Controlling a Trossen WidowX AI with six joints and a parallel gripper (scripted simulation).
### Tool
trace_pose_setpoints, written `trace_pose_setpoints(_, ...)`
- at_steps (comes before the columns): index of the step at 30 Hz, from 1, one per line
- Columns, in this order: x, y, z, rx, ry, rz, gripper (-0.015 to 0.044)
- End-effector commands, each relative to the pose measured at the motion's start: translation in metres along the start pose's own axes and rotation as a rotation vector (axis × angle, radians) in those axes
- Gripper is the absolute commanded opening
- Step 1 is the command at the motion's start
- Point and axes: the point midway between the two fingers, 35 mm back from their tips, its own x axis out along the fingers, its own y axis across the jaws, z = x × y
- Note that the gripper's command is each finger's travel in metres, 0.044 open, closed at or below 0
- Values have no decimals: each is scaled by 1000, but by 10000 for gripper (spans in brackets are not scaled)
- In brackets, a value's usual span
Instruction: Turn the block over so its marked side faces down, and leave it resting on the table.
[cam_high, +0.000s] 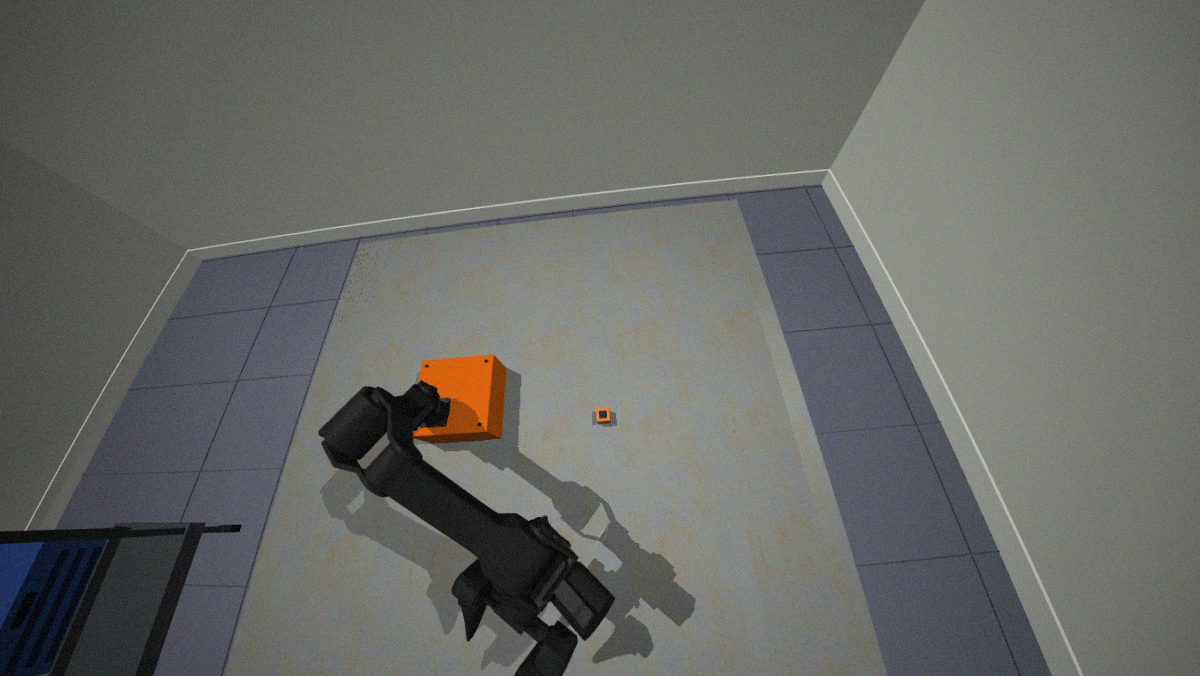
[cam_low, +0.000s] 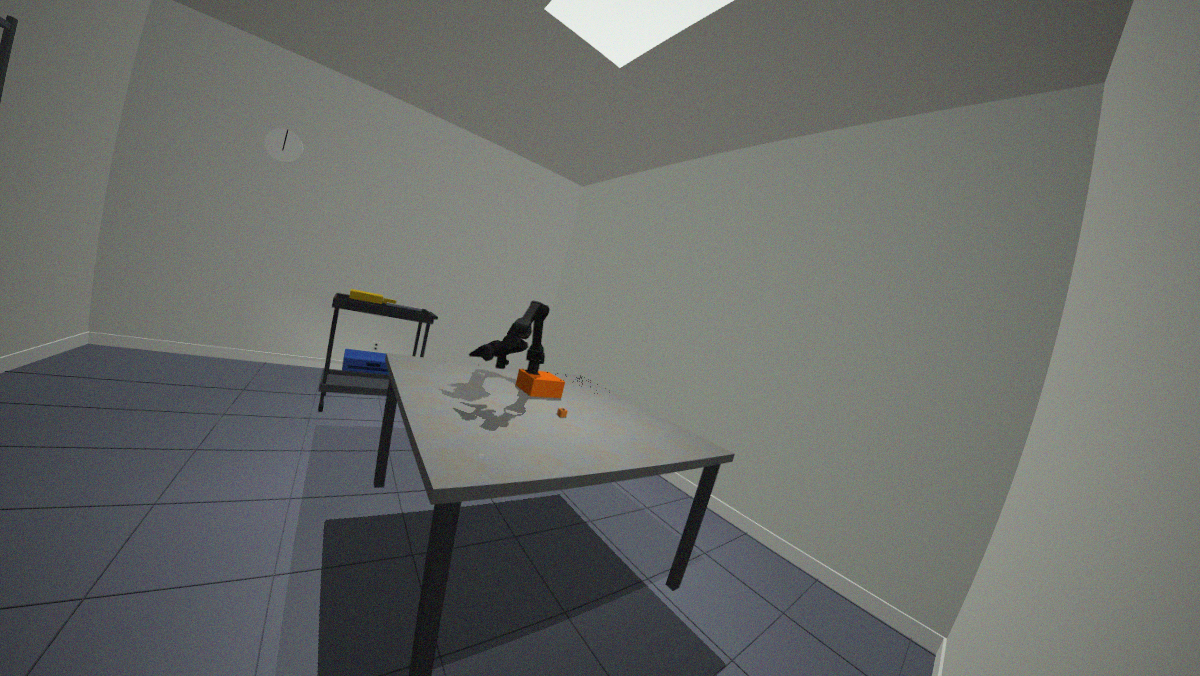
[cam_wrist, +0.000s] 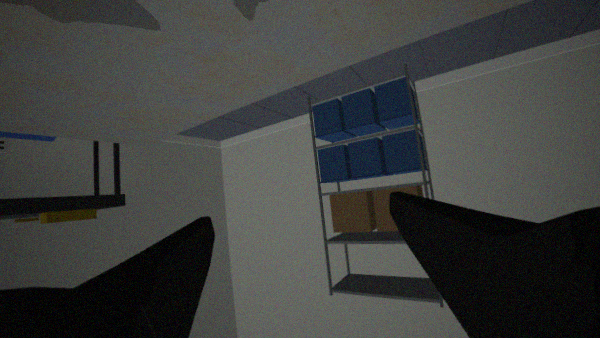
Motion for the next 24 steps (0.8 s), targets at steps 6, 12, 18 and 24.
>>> trace_pose_setpoints(6,-50,-17,50,231,-230,-103,440)
trace_pose_setpoints(12,-128,-19,116,497,-570,-89,440)
trace_pose_setpoints(18,-209,6,171,692,-864,93,440)
trace_pose_setpoints(24,-278,46,209,809,-1034,366,440)
